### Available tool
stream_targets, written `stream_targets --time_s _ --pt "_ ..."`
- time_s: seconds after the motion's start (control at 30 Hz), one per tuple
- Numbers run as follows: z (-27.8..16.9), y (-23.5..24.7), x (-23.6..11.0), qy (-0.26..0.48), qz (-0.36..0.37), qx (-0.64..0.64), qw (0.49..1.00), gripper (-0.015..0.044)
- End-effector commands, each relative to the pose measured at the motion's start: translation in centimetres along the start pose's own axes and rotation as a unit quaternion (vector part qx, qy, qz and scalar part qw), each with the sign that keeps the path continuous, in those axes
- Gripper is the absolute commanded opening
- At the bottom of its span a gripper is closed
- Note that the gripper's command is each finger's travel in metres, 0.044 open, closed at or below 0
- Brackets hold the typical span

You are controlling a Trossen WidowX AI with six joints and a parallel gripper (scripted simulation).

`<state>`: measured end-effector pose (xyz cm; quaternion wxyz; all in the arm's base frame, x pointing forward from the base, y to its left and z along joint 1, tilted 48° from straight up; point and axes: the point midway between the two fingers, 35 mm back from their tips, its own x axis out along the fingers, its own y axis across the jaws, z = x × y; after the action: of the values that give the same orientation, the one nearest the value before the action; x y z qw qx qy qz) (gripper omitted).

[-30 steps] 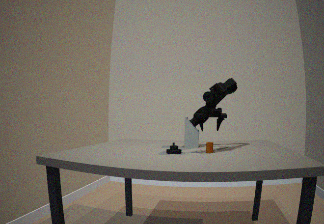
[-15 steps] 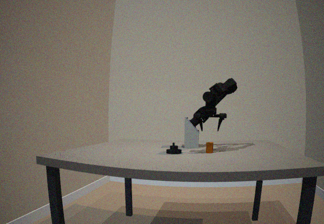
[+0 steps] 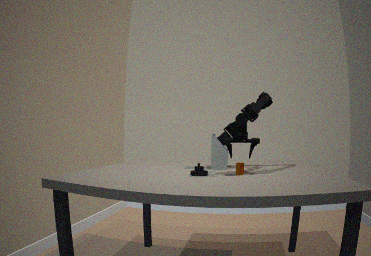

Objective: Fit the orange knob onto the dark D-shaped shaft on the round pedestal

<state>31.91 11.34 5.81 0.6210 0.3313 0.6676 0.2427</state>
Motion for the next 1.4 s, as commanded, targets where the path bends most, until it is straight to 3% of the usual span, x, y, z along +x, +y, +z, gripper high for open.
stream_targets --time_s 0.0,1.37 --pt "-0.3 0.0 0.8 0.004 0.002 0.004 1.0 0.044" --pt "-0.3 0.0 7.2 0.004 0.003 0.004 1.0 0.044"
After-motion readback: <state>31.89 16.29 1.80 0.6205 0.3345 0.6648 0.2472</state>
